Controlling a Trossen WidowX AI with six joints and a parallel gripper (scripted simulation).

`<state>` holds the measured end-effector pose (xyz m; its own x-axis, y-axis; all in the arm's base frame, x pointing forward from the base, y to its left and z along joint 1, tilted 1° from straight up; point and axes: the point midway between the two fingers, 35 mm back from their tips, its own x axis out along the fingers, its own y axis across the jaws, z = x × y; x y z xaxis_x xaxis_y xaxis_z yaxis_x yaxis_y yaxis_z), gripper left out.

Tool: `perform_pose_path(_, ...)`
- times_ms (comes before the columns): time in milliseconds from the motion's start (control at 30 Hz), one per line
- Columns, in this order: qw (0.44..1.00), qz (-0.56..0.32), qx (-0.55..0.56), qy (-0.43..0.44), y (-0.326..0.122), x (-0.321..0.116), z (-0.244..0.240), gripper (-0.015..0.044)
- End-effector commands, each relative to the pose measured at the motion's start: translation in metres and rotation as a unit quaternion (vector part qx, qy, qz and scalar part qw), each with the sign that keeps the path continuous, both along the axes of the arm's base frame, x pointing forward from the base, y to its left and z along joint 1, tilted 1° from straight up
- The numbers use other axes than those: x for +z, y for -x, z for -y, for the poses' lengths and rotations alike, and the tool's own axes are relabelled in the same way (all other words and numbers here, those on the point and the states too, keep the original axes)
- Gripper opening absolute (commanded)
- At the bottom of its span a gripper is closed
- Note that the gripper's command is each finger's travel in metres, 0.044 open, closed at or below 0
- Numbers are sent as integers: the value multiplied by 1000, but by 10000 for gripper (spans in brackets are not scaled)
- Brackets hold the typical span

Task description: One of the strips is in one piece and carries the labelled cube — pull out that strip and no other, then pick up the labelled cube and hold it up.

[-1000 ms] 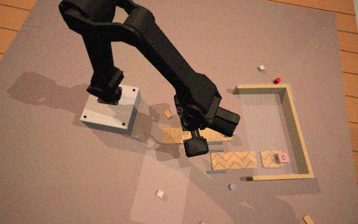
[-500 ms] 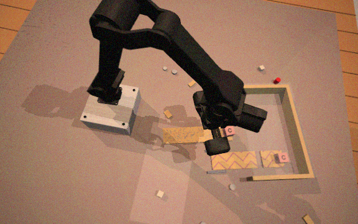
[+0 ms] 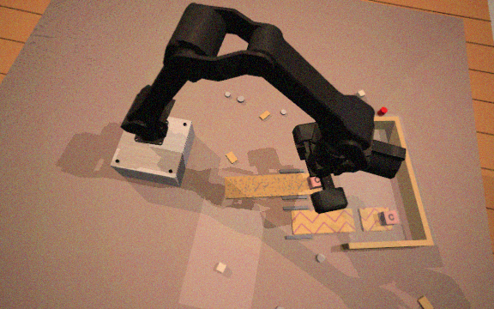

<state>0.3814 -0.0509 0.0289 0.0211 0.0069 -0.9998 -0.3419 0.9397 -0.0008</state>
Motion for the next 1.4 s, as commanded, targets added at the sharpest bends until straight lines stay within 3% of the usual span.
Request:
perform_pose_path(0,1000,-2,-2,-2,-15,0,-4,440)
perform_pose_path(167,1000,-1,-2,-2,-31,0,-8,440)
perform_pose_path(433,1000,-1,-2,-2,-32,-10,-8,250)
perform_pose_path(1367,1000,-1,-2,-2,-32,-55,-10,250)
